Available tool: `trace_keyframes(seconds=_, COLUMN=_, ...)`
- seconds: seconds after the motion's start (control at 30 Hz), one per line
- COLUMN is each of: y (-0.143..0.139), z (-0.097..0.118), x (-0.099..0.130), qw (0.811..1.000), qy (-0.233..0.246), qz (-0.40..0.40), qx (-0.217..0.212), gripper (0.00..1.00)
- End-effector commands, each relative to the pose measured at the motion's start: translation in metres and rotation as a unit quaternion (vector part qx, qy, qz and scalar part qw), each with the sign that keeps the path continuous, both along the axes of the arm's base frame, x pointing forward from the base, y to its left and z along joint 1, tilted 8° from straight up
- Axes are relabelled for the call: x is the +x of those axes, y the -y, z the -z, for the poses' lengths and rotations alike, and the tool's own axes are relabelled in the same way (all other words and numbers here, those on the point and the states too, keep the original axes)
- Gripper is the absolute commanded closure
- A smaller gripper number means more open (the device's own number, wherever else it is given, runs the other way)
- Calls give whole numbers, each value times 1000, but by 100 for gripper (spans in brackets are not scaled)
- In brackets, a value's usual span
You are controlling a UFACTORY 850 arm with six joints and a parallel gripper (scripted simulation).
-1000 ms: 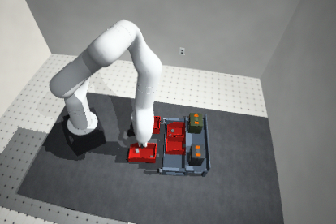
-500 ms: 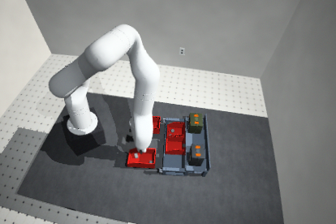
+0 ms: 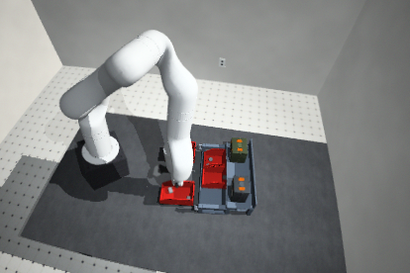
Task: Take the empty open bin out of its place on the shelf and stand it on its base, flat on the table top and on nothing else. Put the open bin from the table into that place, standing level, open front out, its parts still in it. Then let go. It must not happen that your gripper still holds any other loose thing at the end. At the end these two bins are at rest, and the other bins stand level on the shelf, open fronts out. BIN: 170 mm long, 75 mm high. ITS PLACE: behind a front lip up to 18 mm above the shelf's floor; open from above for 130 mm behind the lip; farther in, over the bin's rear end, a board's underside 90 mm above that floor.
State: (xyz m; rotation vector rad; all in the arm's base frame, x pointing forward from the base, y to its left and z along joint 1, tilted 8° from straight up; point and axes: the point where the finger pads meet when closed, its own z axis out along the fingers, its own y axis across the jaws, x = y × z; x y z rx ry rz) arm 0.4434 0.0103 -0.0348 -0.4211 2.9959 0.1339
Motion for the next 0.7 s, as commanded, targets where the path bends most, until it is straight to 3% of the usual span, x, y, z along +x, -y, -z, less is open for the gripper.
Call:
trace_keyframes(seconds=0.0, y=-4, z=-2, x=14, qw=1000, qy=-3, qz=-1, qx=3, gripper=100)
trace_keyframes(seconds=0.67, y=-4, z=-2, x=17, qw=1000, qy=-3, qz=-1, qx=3, gripper=100)
